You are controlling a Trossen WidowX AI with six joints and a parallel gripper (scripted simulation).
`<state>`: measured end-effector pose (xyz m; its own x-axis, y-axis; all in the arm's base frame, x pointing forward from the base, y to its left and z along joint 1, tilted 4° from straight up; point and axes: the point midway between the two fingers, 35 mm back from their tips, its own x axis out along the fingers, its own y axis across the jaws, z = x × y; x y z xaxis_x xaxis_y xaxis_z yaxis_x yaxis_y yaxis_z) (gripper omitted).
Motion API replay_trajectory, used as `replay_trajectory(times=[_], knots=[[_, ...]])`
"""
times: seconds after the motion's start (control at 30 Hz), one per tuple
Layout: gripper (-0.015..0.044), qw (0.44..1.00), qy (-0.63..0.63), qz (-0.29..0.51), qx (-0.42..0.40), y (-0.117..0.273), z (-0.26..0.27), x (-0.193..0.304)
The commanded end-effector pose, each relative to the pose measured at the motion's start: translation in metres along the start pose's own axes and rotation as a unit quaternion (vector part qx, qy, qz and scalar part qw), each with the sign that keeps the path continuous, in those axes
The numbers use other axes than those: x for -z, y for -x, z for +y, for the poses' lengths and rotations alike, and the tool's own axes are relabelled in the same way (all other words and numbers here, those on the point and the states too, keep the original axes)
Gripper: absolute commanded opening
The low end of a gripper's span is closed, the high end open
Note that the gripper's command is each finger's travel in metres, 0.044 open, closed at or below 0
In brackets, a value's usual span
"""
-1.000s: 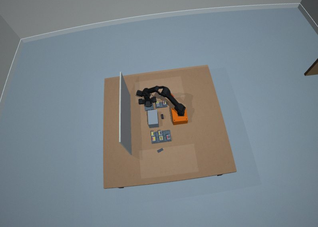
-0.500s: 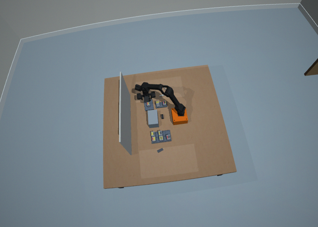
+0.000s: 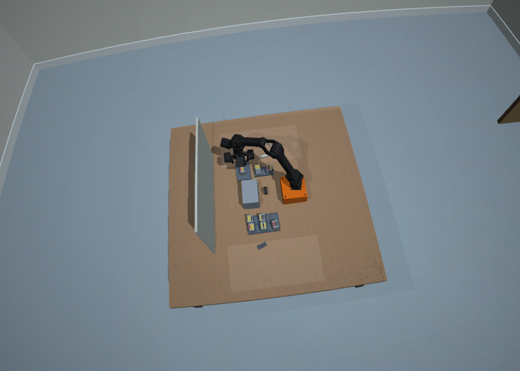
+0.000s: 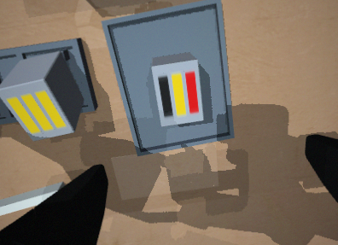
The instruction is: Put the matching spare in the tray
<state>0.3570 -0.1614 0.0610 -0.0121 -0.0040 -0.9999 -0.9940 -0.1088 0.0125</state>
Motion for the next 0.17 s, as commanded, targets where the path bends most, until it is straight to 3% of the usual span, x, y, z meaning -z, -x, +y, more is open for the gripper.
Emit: replay_trajectory(times=[0.0,0.13], knots=[[0.044,1.0,0.0,0.001,0.001,0.0,-0.0003,0.0002],[0.044,1.0,0.0,0.001,0.001,0.0,-0.0003,0.0002]])
